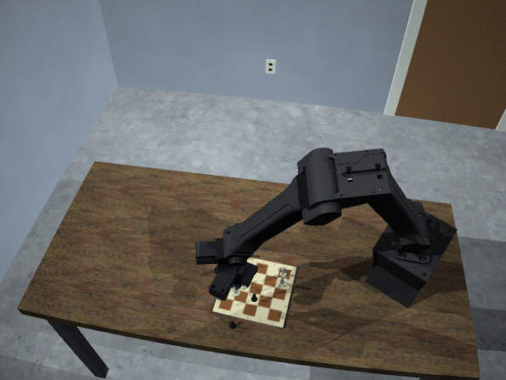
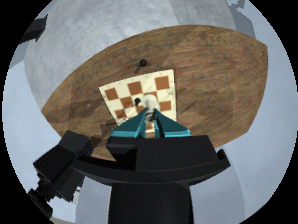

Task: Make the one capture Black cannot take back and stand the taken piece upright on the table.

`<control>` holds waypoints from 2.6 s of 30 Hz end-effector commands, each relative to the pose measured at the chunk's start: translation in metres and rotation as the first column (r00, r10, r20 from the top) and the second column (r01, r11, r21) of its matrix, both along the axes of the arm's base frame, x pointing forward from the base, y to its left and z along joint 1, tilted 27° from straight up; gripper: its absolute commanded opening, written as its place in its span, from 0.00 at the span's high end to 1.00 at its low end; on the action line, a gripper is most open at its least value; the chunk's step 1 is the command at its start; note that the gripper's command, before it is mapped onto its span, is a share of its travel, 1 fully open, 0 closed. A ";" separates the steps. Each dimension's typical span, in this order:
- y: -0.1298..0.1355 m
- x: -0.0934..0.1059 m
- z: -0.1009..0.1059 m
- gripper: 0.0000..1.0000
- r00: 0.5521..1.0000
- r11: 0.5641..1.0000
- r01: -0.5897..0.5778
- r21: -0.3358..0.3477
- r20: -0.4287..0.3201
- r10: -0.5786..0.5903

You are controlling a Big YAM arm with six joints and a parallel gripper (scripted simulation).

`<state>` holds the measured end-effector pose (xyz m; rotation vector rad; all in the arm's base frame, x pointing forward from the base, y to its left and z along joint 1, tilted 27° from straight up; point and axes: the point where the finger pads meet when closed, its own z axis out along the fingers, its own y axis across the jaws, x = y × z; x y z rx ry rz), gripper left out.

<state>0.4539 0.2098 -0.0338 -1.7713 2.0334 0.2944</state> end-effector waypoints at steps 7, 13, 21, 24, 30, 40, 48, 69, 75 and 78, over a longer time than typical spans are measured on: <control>-0.008 0.011 0.015 1.00 0.999 1.000 0.003 0.007 0.038 -0.003; 0.004 -0.005 0.012 1.00 0.990 0.994 -0.113 -0.016 0.083 0.114; 0.007 -0.052 0.002 1.00 0.840 0.868 -0.469 -0.162 0.223 0.495; 0.006 -0.065 -0.001 1.00 0.760 0.799 -0.561 -0.215 0.247 0.601; -0.005 -0.064 -0.005 1.00 0.580 0.653 -0.687 -0.319 0.301 0.757; -0.006 -0.064 -0.005 1.00 0.568 0.640 -0.697 -0.323 0.297 0.768; 0.003 -0.062 -0.016 1.00 0.557 0.630 -0.706 -0.324 0.296 0.776; 0.041 -0.055 -0.088 1.00 0.566 0.634 -0.706 -0.314 0.288 0.773; 0.050 -0.045 -0.082 1.00 0.555 0.639 -0.696 -0.326 0.319 0.768; 0.046 -0.045 -0.087 1.00 0.563 0.643 -0.694 -0.323 0.312 0.765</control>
